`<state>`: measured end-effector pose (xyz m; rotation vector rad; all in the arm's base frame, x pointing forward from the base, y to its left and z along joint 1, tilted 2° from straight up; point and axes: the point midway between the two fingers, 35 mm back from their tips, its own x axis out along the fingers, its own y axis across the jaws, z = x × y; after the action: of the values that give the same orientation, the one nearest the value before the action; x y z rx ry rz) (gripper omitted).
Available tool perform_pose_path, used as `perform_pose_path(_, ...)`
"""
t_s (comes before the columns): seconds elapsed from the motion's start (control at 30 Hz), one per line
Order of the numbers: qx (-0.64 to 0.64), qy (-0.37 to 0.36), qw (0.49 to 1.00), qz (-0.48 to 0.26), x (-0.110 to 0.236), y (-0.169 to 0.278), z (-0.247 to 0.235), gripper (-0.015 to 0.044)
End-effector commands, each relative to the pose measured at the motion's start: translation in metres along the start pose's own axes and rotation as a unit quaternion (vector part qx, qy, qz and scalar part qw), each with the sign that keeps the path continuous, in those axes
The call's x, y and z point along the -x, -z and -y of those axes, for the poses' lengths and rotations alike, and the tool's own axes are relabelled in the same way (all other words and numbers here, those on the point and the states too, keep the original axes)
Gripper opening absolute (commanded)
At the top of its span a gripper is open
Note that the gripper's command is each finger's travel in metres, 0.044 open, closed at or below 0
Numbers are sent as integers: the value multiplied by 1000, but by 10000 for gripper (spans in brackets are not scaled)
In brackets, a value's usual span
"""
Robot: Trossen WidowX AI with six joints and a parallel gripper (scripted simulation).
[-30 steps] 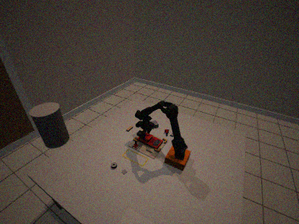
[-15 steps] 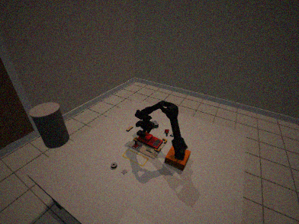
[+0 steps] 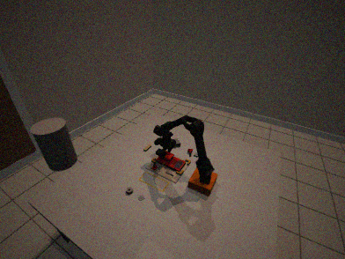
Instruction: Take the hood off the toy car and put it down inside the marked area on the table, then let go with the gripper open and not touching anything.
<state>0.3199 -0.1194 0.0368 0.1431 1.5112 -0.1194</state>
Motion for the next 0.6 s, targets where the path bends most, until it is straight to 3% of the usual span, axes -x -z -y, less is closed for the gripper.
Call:
perform_pose_path(0.0, 1, 1, 1000, 0, 4, -1, 0, 0)
perform_pose_path(0.57, 1, 0, 1000, 1, 19, -1, 0, 0)
